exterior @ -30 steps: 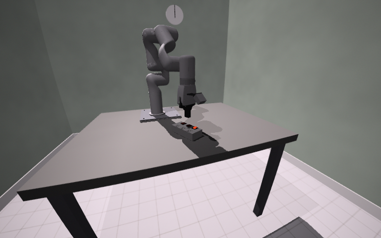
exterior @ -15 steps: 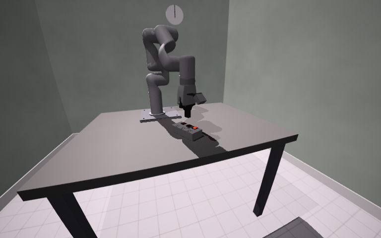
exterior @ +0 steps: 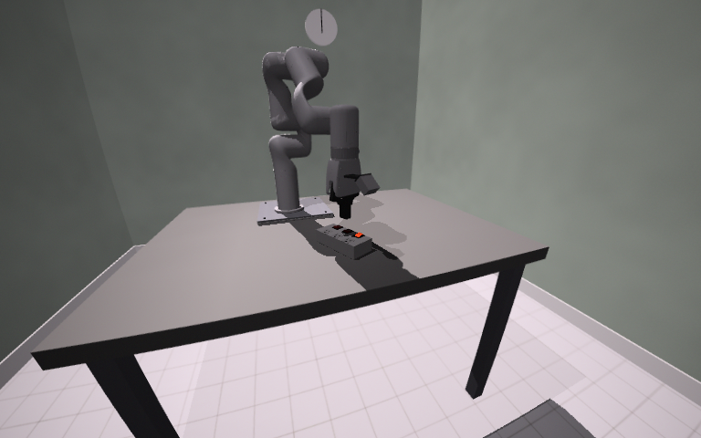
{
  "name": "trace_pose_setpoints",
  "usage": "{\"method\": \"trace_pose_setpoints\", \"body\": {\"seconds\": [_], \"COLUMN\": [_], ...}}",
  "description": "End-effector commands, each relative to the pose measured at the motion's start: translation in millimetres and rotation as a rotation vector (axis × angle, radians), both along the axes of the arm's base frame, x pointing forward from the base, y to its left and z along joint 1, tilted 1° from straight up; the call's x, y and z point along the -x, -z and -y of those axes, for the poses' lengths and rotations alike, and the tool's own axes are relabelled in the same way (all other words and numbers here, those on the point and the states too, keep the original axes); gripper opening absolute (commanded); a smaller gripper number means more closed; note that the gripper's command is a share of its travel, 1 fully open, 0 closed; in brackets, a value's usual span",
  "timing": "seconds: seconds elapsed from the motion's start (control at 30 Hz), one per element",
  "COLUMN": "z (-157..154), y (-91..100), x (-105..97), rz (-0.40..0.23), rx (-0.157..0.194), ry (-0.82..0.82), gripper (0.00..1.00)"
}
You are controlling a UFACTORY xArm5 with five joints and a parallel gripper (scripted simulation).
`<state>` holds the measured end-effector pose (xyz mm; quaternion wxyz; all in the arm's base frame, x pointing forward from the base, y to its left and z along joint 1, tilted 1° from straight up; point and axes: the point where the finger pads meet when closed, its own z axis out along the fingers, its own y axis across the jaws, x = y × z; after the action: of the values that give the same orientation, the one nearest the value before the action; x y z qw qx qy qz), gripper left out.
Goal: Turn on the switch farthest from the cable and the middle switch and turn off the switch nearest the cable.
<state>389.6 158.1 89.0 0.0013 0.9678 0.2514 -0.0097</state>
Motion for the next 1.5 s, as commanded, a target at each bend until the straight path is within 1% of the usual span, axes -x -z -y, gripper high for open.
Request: {"method": "trace_pose_setpoints", "body": {"seconds": [0.0, 0.4, 0.87, 1.47], "z": [-0.5, -0.5, -0.6, -0.6], "y": [2.7, 18.4, 31.1, 34.9], "x": [-1.2, -0.9, -0.6, -0.5], "rz": [0.004, 0.004, 0.004, 0.004], "rx": [-0.002, -0.002, -0.002, -0.002], "ry": [0.000, 0.000, 0.000, 0.000], "gripper": [0.00, 0.00, 0.00, 0.00]}}
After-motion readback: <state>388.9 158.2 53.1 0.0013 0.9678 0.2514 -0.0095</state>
